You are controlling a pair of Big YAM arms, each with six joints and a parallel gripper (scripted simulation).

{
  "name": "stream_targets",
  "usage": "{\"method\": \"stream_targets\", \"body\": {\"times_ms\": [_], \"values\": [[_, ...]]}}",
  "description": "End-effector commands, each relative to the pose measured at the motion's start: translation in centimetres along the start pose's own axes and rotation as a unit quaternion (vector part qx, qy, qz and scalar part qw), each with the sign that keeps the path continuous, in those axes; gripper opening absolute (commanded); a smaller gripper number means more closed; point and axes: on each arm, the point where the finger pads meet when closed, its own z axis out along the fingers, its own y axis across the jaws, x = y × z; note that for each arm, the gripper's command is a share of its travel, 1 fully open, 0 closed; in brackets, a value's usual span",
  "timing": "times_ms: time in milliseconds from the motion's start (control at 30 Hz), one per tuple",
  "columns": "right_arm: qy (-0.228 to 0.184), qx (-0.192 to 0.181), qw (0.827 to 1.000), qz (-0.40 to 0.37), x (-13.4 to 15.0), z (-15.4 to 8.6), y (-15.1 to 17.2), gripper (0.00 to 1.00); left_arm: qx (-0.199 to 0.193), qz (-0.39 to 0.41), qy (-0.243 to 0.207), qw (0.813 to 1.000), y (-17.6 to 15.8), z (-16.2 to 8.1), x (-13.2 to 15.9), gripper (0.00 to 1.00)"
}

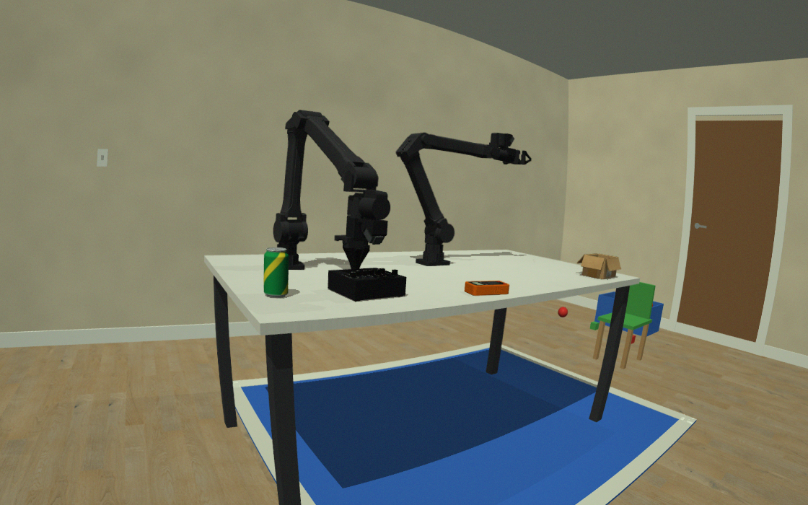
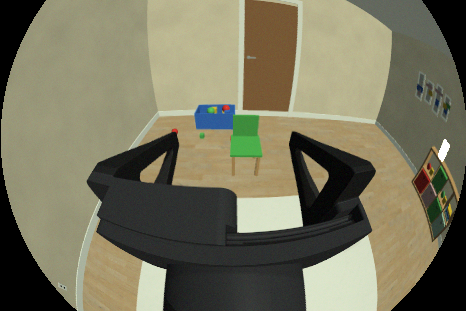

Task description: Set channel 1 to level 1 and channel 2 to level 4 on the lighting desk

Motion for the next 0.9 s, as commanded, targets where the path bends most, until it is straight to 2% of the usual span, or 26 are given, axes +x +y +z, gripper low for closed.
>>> {"method": "stream_targets", "body": {"times_ms": [0,633,867], "values": [[-0.017,-0.001,1.000,0.001,-2.1,-1.3,-0.2,0.00,-0.005,0.009,-0.036,0.999,0.3,0.6,-3.9,1.00],[-0.018,-0.001,1.000,0.001,-2.1,-1.3,-0.2,0.00,-0.005,0.009,-0.036,0.999,0.3,0.6,-3.9,1.00],[-0.011,-0.001,1.000,0.001,0.1,-0.9,-0.3,0.00,-0.005,0.009,-0.036,0.999,0.3,0.6,-3.9,1.00]]}}
